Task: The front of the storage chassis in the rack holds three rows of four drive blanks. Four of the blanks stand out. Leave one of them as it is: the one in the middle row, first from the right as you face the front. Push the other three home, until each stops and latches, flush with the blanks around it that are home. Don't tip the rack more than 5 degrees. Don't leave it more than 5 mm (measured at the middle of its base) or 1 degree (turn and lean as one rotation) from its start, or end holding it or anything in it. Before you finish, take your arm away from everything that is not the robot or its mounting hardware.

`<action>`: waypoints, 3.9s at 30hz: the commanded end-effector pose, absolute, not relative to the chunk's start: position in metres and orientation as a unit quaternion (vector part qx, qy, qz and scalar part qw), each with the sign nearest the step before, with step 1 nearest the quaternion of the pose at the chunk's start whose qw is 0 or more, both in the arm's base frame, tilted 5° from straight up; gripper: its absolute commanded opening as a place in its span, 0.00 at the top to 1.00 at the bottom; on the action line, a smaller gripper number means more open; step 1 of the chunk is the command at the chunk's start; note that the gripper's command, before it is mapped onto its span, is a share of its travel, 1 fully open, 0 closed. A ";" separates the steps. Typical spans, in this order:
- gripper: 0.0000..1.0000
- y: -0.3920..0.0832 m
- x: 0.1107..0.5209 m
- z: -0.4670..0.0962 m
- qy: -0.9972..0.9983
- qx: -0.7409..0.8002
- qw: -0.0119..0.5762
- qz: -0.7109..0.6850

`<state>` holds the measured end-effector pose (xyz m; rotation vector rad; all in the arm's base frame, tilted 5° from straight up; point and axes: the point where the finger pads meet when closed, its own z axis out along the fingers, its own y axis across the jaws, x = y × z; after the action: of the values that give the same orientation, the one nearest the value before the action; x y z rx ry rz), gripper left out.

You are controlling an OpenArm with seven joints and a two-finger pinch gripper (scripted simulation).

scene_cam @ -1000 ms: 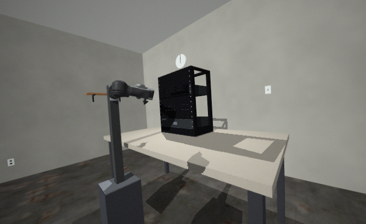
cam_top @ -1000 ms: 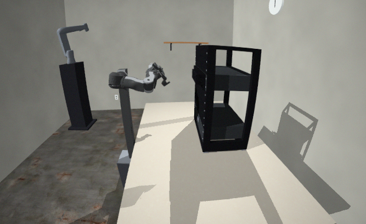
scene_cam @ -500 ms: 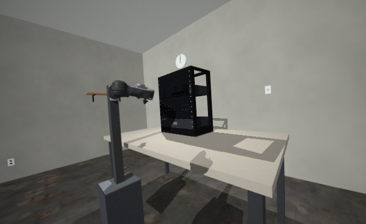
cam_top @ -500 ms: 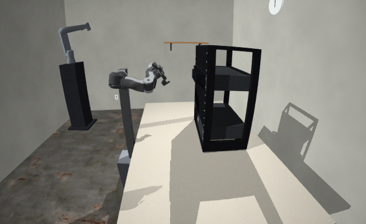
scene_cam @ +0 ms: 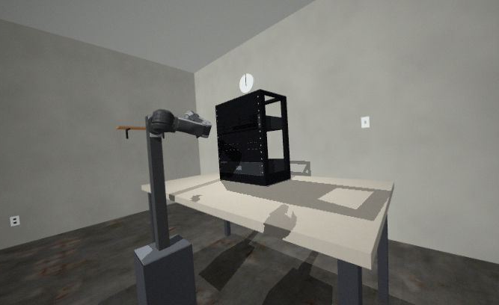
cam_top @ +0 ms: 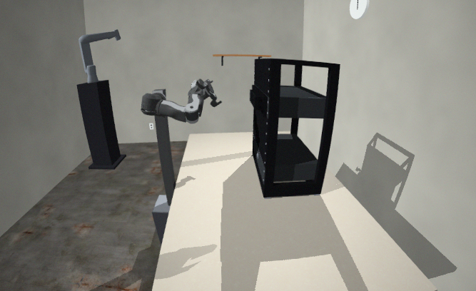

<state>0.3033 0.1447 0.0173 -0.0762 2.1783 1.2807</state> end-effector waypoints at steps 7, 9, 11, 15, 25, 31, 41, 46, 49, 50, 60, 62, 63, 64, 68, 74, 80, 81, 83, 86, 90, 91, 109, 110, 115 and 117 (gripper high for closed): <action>0.00 0.126 0.314 0.042 0.783 0.022 0.328 0.528; 0.00 0.117 0.319 0.049 0.769 0.044 0.337 0.542; 0.00 0.105 0.325 0.056 0.753 0.068 0.347 0.555; 0.00 0.077 0.337 0.066 0.720 0.123 0.367 0.576; 0.00 0.007 0.361 0.072 0.648 0.247 0.407 0.595; 0.00 -0.050 0.371 0.062 0.594 0.340 0.433 0.586; 0.00 -0.115 0.373 0.041 0.534 0.440 0.459 0.558; 0.00 -0.144 0.370 0.029 0.506 0.483 0.469 0.539; 0.00 -0.157 0.368 0.024 0.494 0.501 0.474 0.530; 0.00 -0.160 0.367 0.024 0.490 0.504 0.476 0.528; 0.00 -0.174 0.364 0.017 0.476 0.525 0.481 0.516; 0.00 -0.174 0.364 0.017 0.476 0.526 0.481 0.516; 0.00 -0.175 0.364 0.017 0.476 0.526 0.481 0.515; 0.00 -0.175 0.364 0.016 0.476 0.526 0.481 0.515; 0.00 -0.175 0.364 0.016 0.476 0.526 0.481 0.515; 0.00 -0.175 0.364 0.016 0.476 0.526 0.481 0.515; 0.00 -0.175 0.364 0.016 0.476 0.526 0.481 0.515; 0.00 -0.175 0.364 0.016 0.476 0.526 0.481 0.515; 0.00 -0.175 0.364 0.016 0.476 0.526 0.481 0.515; 0.00 -0.175 0.364 0.016 0.476 0.526 0.481 0.515; 0.00 -0.175 0.364 0.016 0.476 0.526 0.481 0.515; 0.00 -0.175 0.364 0.016 0.476 0.526 0.481 0.515; 0.00 -0.185 0.367 0.061 0.476 0.527 0.480 0.515; 0.00 -0.186 0.367 0.063 0.476 0.527 0.480 0.515; 0.00 -0.186 0.367 0.065 0.476 0.527 0.481 0.515; 0.00 -0.186 0.367 0.065 0.476 0.527 0.481 0.515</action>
<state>0.3668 -0.1861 0.0648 1.2850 1.1559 1.2596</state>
